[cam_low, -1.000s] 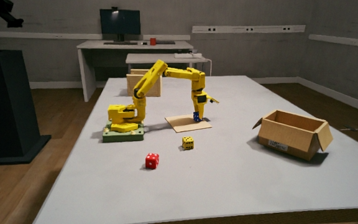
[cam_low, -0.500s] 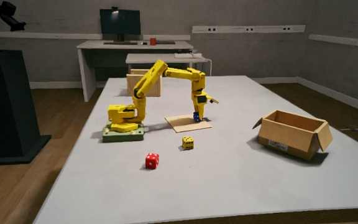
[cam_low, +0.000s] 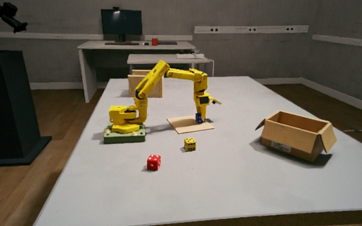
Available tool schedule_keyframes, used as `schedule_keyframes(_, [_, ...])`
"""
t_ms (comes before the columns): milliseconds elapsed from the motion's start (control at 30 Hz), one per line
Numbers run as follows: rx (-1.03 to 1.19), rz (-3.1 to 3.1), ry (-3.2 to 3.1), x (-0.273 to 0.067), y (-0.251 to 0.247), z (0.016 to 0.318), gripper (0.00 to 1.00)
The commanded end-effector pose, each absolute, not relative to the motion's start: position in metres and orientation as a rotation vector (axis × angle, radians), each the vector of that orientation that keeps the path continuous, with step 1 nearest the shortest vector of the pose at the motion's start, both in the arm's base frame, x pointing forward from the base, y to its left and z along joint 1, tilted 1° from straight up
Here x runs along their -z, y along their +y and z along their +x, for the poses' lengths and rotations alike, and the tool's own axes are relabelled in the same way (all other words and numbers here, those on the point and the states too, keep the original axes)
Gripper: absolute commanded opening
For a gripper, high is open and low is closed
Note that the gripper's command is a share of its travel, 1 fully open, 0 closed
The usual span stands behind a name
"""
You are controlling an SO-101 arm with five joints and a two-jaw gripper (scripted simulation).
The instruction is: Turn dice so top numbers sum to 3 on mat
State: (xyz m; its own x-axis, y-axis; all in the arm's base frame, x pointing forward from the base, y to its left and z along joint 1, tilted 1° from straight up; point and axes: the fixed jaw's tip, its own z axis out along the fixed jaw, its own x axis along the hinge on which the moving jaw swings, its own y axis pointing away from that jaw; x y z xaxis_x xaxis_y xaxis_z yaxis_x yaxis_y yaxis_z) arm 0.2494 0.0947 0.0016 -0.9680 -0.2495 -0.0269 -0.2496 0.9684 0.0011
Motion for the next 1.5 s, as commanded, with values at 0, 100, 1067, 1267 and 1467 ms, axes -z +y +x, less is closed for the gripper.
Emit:
schedule_keyframes(0, [0.0, -0.395, 3.116, 0.0048, 0.092, 0.2459, 0.16])
schedule_keyframes(100, [0.0, -0.395, 3.116, 0.0048, 0.092, 0.2459, 0.17])
schedule_keyframes(1067, [0.0, -0.395, 3.116, 0.0047, 0.092, 0.2459, 0.35])
schedule_keyframes(1267, [0.0, -0.395, 3.116, 0.0047, 0.092, 0.2459, 0.36])
schedule_keyframes(1467, [-0.001, -0.394, 3.114, 0.0026, 0.0921, 0.2462, 0.36])
